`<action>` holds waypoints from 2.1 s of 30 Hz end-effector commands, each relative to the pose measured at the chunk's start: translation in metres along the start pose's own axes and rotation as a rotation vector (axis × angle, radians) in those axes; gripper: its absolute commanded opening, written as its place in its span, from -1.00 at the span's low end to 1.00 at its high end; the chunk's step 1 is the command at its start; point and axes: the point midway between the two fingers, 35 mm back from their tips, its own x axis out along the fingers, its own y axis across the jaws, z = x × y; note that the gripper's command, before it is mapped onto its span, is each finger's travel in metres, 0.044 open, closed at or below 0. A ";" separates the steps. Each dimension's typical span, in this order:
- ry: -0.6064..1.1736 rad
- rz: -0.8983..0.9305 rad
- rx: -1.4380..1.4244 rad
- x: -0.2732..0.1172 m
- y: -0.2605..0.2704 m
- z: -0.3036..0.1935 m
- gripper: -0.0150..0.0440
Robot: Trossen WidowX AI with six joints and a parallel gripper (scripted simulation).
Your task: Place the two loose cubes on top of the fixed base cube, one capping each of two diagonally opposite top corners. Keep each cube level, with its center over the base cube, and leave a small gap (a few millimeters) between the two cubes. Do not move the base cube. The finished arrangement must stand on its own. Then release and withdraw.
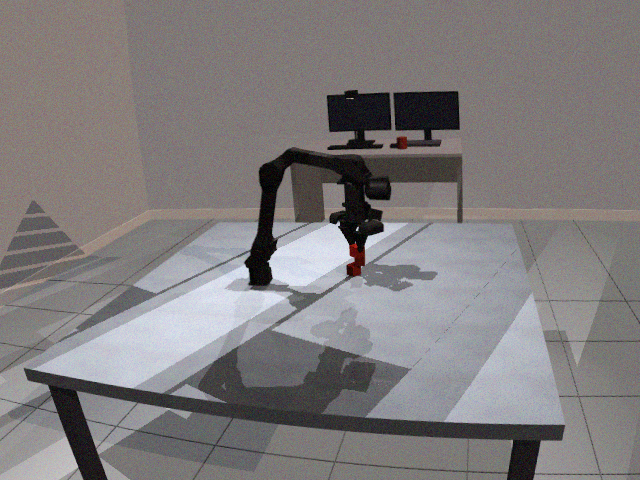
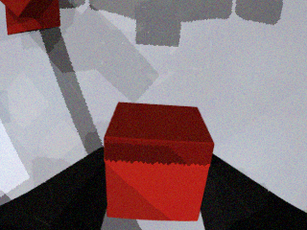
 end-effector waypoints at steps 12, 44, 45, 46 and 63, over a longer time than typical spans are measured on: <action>-0.008 -0.006 0.246 0.001 0.042 0.022 -0.14; -0.009 0.004 0.672 0.017 0.112 0.043 -0.14; -0.009 0.004 0.673 0.020 0.112 0.043 -0.14; -0.009 0.004 0.673 0.024 0.112 0.043 -0.14; -0.009 0.004 0.677 0.041 0.113 0.042 -0.14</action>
